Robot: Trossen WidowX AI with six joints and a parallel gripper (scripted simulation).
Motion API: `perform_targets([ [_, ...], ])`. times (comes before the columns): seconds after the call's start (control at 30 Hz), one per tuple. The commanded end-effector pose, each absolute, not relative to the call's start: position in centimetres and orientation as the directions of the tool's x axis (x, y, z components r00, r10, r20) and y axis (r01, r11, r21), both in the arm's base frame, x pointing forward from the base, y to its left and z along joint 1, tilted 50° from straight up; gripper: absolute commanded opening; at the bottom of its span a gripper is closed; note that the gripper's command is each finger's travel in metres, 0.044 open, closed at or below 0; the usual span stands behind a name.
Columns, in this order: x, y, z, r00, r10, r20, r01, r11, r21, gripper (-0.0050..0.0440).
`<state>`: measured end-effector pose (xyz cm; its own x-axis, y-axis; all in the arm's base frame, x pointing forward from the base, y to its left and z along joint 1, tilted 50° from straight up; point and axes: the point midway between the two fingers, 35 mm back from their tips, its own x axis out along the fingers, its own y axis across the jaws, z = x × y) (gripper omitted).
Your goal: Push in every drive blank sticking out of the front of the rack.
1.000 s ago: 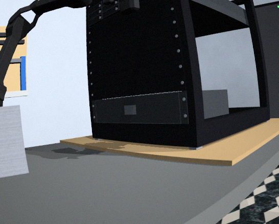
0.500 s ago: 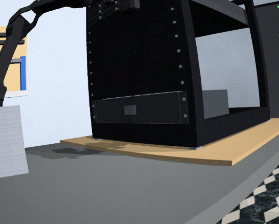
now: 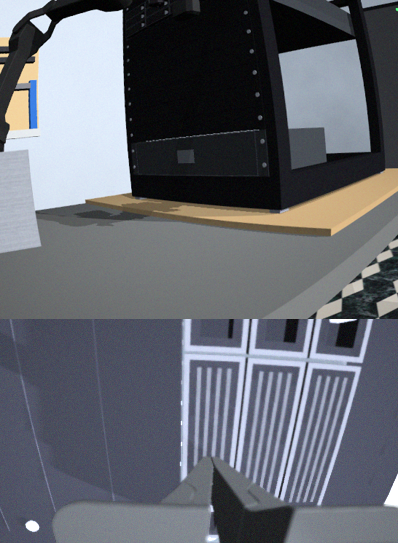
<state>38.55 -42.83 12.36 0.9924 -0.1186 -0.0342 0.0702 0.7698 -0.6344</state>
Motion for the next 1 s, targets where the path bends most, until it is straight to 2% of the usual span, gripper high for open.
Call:
perform_targets([
  [0.0, 38.94, -43.17, 13.59, 0.992, -0.123, -0.017, 0.083, 0.757, -0.648, -0.005],
  [0.97, 38.94, -43.17, 13.59, 0.992, -0.123, -0.017, 0.083, 0.757, -0.648, -0.005],
])
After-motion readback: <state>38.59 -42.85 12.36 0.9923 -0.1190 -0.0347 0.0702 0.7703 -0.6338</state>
